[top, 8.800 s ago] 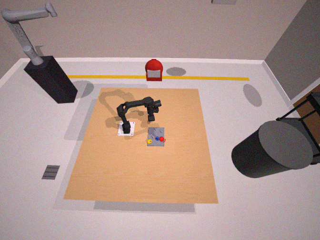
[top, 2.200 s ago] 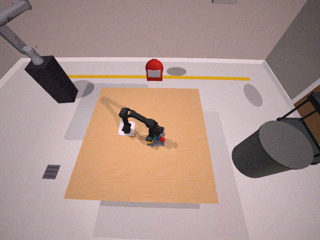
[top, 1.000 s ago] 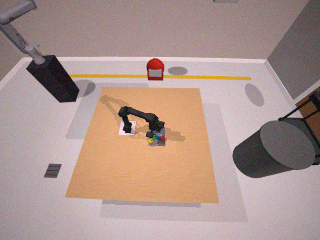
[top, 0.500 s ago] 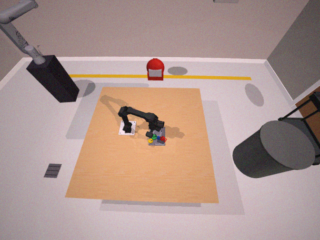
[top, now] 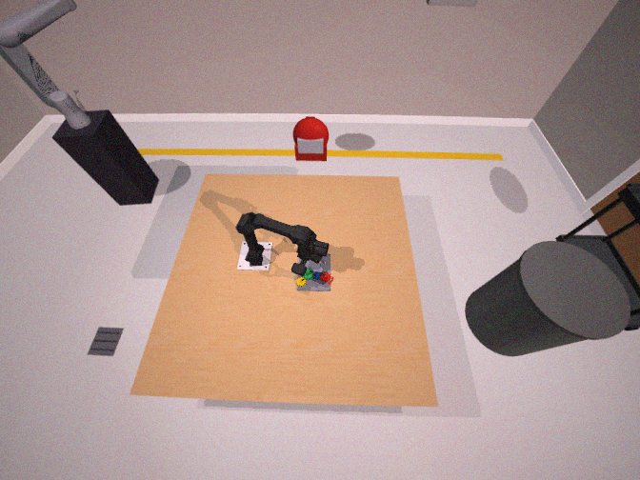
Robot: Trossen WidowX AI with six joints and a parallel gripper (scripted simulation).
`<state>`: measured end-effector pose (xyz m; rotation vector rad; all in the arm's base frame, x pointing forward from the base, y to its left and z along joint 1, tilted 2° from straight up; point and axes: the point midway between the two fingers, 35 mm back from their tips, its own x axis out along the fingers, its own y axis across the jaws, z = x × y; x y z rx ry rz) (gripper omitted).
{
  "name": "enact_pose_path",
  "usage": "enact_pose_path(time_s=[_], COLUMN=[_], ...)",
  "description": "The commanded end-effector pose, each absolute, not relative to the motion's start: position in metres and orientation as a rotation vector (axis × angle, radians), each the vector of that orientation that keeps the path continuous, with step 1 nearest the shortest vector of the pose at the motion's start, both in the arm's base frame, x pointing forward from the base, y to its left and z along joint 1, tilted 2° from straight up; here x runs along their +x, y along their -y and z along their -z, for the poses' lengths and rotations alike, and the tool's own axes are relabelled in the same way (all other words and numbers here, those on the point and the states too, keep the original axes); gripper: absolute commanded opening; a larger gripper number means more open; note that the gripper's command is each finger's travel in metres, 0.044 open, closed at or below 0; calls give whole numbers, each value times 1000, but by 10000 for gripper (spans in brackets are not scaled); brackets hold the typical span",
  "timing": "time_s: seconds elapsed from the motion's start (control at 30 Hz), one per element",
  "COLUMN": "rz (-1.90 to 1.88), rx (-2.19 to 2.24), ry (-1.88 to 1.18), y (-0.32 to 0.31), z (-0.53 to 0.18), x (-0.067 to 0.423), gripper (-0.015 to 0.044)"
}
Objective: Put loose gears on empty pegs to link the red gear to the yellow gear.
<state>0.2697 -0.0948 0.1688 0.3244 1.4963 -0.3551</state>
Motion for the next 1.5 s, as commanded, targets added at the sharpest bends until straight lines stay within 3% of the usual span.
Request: enact_pose_path(time_s=[0.0,0.53,0.9,1.27,1.47], rz=[358,356,338,334,335], rx=[327,328,345,353,352], ry=[-1496,-1495,-1496,-1507,-1509], y=[95,86,-63,-208,-224], z=[-170,-171,-187,-202,-204], x=[269,273,292,231,218], gripper=[440,440,440,440,440])
